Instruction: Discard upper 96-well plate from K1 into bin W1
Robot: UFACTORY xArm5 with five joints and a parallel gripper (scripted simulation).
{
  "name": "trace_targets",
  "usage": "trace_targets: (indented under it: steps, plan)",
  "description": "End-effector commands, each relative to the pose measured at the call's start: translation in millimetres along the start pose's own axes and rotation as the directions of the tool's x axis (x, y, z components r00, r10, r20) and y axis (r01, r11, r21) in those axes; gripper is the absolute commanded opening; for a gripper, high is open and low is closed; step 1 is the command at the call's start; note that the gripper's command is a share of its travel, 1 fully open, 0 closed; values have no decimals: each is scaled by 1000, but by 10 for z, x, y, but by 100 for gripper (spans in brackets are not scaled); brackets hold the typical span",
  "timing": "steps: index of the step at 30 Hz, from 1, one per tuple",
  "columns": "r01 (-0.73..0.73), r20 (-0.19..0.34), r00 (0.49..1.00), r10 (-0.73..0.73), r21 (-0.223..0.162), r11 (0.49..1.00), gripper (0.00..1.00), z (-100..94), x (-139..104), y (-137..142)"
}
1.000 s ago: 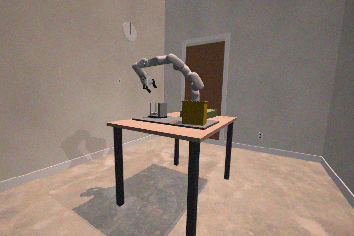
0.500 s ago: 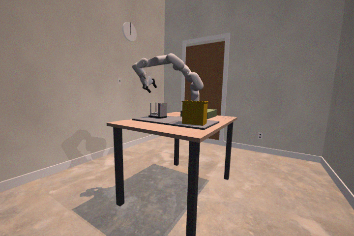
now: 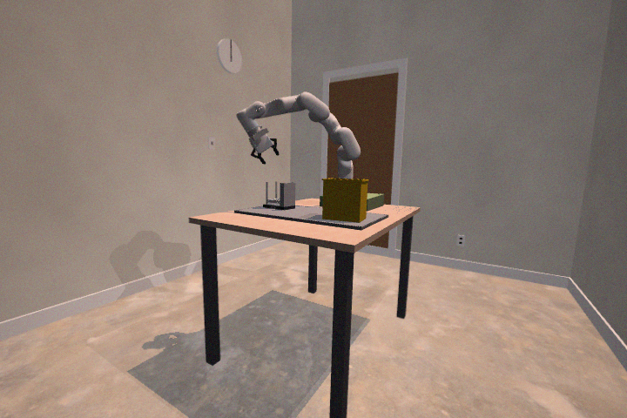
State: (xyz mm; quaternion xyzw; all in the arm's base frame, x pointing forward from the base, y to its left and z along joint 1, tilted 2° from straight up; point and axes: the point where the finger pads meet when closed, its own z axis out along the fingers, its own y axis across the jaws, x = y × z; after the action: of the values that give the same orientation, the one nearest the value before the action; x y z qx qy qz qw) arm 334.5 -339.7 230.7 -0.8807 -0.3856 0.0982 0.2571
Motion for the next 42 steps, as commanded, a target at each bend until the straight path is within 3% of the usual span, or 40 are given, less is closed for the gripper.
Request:
trace_targets:
  steps: [1, 12, 15, 24, 29, 32, 37, 38, 42]
  plan:
    - [-146, -1, 989, 146, -46, 988, 100, -10, 36, 4]
    - [-425, -33, 905, 424, -104, 899, 100, 3, 100, 8]
    - [-440, -36, 898, 438, -107, 892, 100, 3, 103, 8]
    - [-643, -90, 766, 637, -139, 753, 100, 21, 159, 5]
    - [-747, -131, 664, 736, -147, 648, 100, 37, 195, -1]
    - [-758, -135, 652, 746, -148, 636, 100, 36, 197, 0]
    - [-853, -185, 522, 833, -144, 502, 100, 54, 234, -8]
    - [-853, -185, 522, 833, -144, 502, 100, 54, 234, -8]
    - [-906, -221, 422, 879, -134, 401, 100, 74, 267, -18]
